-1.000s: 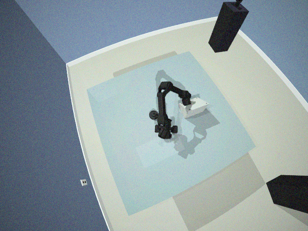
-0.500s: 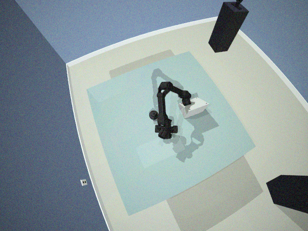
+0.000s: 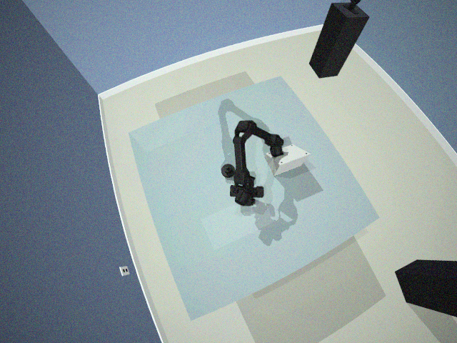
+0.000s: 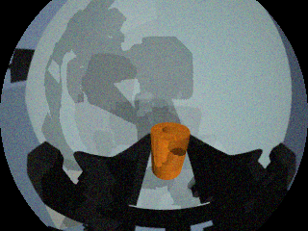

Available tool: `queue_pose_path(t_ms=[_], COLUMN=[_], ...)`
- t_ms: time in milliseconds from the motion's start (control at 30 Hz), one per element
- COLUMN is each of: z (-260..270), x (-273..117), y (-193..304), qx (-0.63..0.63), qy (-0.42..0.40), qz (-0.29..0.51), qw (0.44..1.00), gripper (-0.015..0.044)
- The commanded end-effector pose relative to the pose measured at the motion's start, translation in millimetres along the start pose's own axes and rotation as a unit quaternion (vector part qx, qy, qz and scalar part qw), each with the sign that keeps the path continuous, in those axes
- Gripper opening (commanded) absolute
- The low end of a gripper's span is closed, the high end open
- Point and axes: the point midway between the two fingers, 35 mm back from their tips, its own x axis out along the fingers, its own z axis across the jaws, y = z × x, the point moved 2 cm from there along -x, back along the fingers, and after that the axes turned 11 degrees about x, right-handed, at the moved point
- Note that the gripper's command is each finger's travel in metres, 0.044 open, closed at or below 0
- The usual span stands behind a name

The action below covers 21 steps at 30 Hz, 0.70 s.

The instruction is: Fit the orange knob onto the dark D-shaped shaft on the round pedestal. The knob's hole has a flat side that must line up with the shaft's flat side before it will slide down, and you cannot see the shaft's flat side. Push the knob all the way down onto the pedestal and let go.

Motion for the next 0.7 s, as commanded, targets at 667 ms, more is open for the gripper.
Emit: queue_pose_path(t_ms=[667], z=[-5.6], x=[-11.5], y=[29.1], qx=[0.0], qy=[-0.041], qz=[-0.194], qw=[0.98], gripper=[0.0179])
